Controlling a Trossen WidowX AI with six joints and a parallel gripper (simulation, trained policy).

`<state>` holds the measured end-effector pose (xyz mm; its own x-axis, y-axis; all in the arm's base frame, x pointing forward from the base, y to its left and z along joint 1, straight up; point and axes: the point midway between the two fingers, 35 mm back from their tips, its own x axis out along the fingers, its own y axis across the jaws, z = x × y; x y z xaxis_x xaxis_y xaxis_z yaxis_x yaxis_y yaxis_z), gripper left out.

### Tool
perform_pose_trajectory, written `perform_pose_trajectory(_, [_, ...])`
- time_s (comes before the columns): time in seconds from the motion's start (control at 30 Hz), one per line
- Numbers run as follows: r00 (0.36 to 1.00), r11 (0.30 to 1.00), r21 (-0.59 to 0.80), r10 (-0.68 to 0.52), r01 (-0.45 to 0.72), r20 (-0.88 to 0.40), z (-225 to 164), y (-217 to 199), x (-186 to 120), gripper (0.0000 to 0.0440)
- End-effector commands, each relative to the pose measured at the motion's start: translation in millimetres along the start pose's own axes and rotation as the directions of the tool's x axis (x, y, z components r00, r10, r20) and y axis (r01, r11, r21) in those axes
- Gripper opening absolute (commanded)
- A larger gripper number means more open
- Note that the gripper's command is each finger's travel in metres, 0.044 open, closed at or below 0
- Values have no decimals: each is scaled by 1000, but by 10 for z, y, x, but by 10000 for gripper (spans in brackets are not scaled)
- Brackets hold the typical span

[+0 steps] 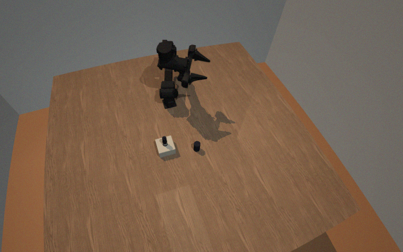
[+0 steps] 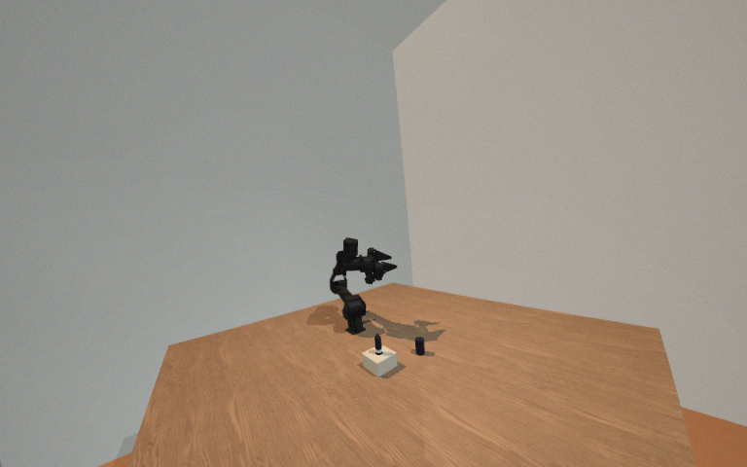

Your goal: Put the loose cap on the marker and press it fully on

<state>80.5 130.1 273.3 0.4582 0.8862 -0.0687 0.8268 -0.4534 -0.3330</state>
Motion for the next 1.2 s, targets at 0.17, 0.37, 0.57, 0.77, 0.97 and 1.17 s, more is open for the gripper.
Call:
perform_pose_trajectory(0.17, [999,997,62,34,-35,18,18,77,4,254])
perform_pose_trajectory(0.37, [997,987,144,66,-71,43,25,148,5,242])
perform_pose_trajectory(0.57, [993,969,221,99,-112,71,20,212,0,258])
perform_pose_trajectory(0.77, [986,944,290,131,-155,102,12,277,-7,273])
perform_pose_trajectory(0.97, [978,915,351,159,-198,136,5,346,-16,287])
perform_pose_trajectory(1.17, [967,882,406,184,-241,175,0,420,-26,299])
